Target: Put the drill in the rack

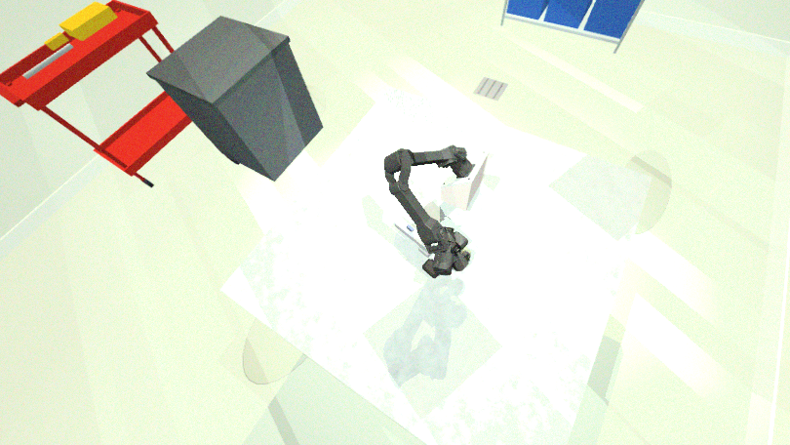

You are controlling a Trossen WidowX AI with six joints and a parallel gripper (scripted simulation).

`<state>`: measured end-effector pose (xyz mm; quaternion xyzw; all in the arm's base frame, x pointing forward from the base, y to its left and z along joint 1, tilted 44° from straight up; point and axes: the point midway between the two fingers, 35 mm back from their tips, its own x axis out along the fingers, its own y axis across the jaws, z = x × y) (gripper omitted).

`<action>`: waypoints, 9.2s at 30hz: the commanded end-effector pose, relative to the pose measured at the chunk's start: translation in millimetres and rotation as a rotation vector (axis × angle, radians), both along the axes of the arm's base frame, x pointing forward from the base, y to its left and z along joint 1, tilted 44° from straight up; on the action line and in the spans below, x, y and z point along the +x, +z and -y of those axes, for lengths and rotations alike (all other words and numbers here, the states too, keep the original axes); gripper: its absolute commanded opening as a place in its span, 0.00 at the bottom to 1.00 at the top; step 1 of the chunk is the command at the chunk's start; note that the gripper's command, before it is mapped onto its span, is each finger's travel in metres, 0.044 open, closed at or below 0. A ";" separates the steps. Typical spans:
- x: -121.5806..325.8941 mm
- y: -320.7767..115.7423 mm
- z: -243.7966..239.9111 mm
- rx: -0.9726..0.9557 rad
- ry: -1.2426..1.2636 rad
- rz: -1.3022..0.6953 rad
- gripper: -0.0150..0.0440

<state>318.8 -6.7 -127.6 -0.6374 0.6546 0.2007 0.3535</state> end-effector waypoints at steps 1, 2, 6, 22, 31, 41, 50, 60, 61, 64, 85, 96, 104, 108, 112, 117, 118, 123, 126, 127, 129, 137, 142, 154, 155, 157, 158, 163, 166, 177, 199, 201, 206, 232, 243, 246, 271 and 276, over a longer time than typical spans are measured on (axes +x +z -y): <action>-0.2 1.2 2.4 -0.001 0.004 -0.001 1.00; -0.4 1.2 3.0 -0.001 0.004 -0.001 1.00; -1.2 1.2 5.4 -0.001 0.004 -0.001 1.00; -1.4 3.9 12.4 -0.002 0.004 -0.001 1.00; -1.2 3.8 13.3 0.002 0.000 0.003 0.96; -1.2 3.8 13.3 0.002 0.000 0.003 0.51; -1.2 3.8 13.3 0.002 0.000 0.003 0.25; -2.5 5.8 11.2 -0.001 0.004 -0.001 0.25; -2.5 5.8 11.1 -0.001 0.004 -0.001 0.25; -2.7 6.0 10.8 -0.001 0.004 -0.001 0.25; -2.9 7.0 9.9 -0.001 0.004 -0.001 0.25; -2.8 7.3 9.7 -0.001 0.004 -0.001 0.25; -2.7 7.6 9.6 -0.001 0.004 -0.001 0.25; -2.7 7.7 9.6 -0.001 0.004 -0.001 0.25; -2.6 7.8 9.6 -0.001 0.004 -0.001 0.25; -2.6 7.9 9.5 -0.001 0.004 -0.001 0.25; -2.6 7.9 9.5 -0.001 0.004 -0.001 0.25; -2.5 8.0 9.5 -0.001 0.004 -0.001 0.25; -2.5 8.1 9.5 -0.001 0.004 -0.001 0.25; -2.5 8.1 9.5 -0.001 0.004 -0.001 0.25; -2.4 8.2 9.4 -0.001 0.004 -0.001 0.25; -2.4 4.3 6.7 -0.001 0.004 -0.001 0.25; -2.0 1.1 3.5 -0.001 0.004 -0.001 0.25; 1.1 -9.8 -9.7 0.000 0.004 0.000 0.25; 1.4 -10.9 -11.2 0.000 0.004 0.000 0.25; 1.7 -11.7 -12.1 0.000 0.004 0.000 0.25; 1.9 -12.4 -13.0 0.000 0.004 0.000 0.25; 3.4 -16.8 -18.6 0.001 0.004 0.000 0.25; 4.4 -19.9 -22.4 0.001 0.004 0.000 0.25; 7.7 -29.5 -34.6 0.002 0.004 0.001 0.25; 8.8 -30.5 -47.2 0.003 0.004 0.001 0.25; 8.3 -30.2 -47.6 0.003 0.004 0.001 0.25; 7.2 -29.4 -48.6 0.003 0.004 0.001 0.25; 3.4 -25.0 -53.9 0.003 0.004 0.001 0.25; 2.5 -22.9 -56.1 0.003 0.004 0.001 0.25; 2.3 -22.3 -56.7 0.003 0.004 0.001 0.25; 0.8 -17.6 -60.9 0.004 0.004 0.001 0.25; 0.7 -16.6 -61.7 0.004 0.004 0.001 0.25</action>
